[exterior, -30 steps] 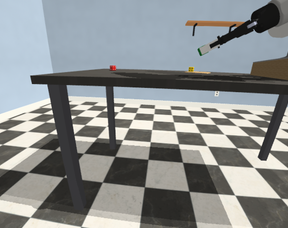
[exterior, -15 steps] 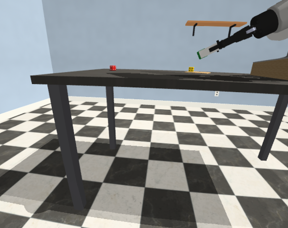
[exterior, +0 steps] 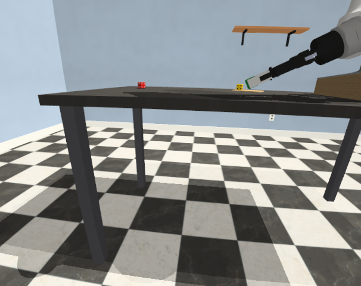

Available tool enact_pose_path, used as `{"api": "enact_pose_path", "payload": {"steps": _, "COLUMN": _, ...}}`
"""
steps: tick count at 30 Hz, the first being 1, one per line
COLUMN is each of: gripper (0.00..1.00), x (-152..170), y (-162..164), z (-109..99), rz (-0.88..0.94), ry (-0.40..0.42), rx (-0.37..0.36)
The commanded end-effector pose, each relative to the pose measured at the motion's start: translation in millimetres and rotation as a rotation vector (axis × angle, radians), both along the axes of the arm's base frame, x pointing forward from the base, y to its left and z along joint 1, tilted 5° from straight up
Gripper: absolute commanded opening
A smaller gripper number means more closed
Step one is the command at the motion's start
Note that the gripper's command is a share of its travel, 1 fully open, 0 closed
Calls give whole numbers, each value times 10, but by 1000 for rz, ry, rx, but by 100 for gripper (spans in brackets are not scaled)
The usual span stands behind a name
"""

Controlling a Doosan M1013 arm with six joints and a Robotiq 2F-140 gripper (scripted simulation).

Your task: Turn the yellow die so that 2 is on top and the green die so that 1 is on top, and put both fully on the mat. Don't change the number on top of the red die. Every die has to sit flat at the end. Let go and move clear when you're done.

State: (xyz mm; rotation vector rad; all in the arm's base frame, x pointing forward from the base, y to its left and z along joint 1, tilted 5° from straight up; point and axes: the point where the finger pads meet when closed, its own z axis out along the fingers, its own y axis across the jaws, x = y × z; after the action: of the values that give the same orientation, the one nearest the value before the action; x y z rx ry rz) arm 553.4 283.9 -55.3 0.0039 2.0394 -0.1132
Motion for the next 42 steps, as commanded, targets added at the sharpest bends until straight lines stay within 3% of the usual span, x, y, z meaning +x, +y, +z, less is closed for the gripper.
{"api": "enact_pose_path", "payload": {"steps": 1, "gripper": 24, "x": 2, "y": -3, "z": -41, "rz": 0, "ry": 0, "rx": 0}}
{"api": "enact_pose_path", "payload": {"steps": 10, "gripper": 24, "x": 3, "y": -10, "z": -132, "rz": 0, "ry": 0, "rx": 0}}
{"api": "enact_pose_path", "payload": {"steps": 42, "gripper": 24, "x": 3, "y": -10, "z": -133, "rz": 0, "ry": 0, "rx": 0}}
